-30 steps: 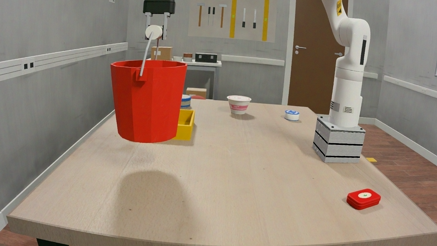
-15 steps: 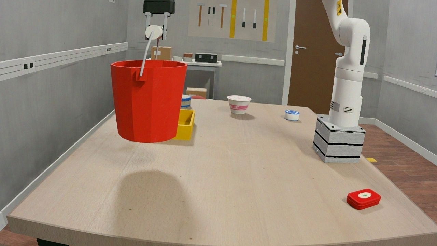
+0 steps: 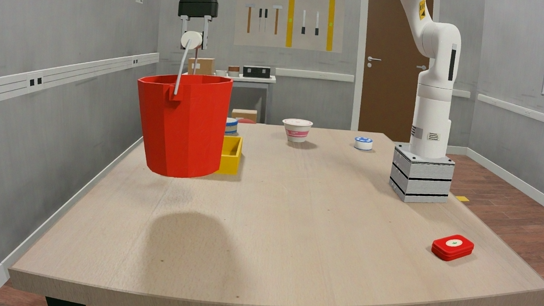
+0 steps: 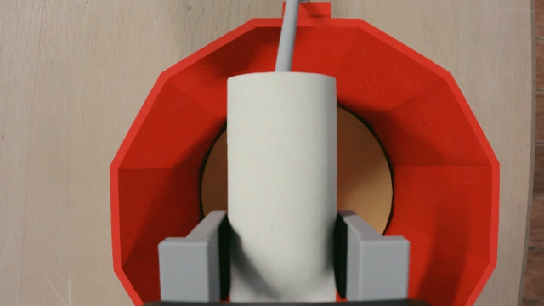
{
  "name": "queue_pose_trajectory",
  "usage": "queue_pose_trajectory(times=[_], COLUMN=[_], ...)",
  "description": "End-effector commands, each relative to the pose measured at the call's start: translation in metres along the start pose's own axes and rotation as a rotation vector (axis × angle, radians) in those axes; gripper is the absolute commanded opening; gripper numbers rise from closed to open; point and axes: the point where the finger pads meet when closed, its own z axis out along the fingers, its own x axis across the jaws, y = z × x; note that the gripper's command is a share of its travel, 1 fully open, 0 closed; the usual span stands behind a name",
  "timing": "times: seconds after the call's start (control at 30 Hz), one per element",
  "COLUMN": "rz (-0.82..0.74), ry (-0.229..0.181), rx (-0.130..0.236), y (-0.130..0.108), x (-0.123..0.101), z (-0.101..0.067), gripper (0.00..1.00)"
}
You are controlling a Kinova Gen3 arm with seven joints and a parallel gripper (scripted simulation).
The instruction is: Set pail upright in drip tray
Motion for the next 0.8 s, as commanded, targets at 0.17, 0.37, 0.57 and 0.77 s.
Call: queue_pose_trajectory(times=[0.17, 0.37, 0.57, 0.77], rz=[0.000, 0.000, 0.000, 0.000], ry=[0.003, 0.003, 0.003, 0.003], rx=[0.001, 0.001, 0.001, 0.001], y=[0.0001, 0.0008, 0.0018, 0.0046], x=[0.0004, 0.0004, 0.0004, 0.0003], z=[-0.0015, -0.0015, -0.0015, -0.0015], gripper=[0.00, 0.00, 0.00, 0.00])
